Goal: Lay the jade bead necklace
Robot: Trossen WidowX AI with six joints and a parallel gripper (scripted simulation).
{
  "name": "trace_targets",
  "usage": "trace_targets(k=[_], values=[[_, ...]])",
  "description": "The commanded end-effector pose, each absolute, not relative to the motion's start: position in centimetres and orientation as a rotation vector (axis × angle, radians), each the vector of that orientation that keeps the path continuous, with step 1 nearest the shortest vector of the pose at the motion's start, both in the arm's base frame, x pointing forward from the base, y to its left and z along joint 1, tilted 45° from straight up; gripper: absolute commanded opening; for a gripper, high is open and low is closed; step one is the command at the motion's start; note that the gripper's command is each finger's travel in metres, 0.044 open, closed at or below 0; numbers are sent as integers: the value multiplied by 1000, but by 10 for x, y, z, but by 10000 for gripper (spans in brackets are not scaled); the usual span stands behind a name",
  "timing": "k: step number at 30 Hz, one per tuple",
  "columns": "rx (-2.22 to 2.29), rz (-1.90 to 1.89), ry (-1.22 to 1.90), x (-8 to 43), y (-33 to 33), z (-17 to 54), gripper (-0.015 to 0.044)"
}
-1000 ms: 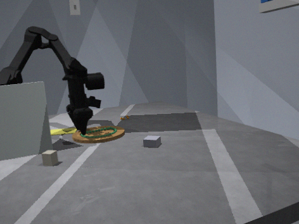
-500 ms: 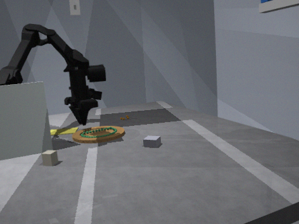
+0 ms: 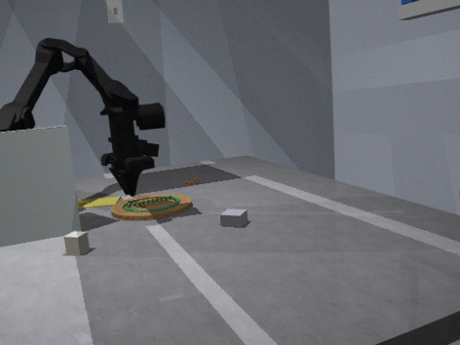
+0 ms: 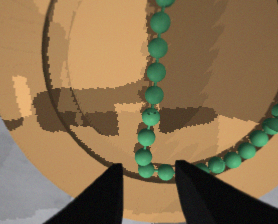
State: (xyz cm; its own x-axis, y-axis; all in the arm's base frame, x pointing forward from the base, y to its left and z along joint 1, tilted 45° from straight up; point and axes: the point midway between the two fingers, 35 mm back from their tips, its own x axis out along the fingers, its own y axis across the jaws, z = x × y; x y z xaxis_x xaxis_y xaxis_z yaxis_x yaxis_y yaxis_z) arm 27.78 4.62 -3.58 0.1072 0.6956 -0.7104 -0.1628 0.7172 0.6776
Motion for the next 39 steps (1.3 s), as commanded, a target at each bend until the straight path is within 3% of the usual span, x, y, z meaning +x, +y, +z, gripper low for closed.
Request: trace_targets(k=[1,20,25,39], values=[[506,670,1332,276,52,-42,120],[509,672,1336,276,66,-55,120],[496,672,1331,278,64,-54,0],[496,672,1331,278,64,-54,0]])
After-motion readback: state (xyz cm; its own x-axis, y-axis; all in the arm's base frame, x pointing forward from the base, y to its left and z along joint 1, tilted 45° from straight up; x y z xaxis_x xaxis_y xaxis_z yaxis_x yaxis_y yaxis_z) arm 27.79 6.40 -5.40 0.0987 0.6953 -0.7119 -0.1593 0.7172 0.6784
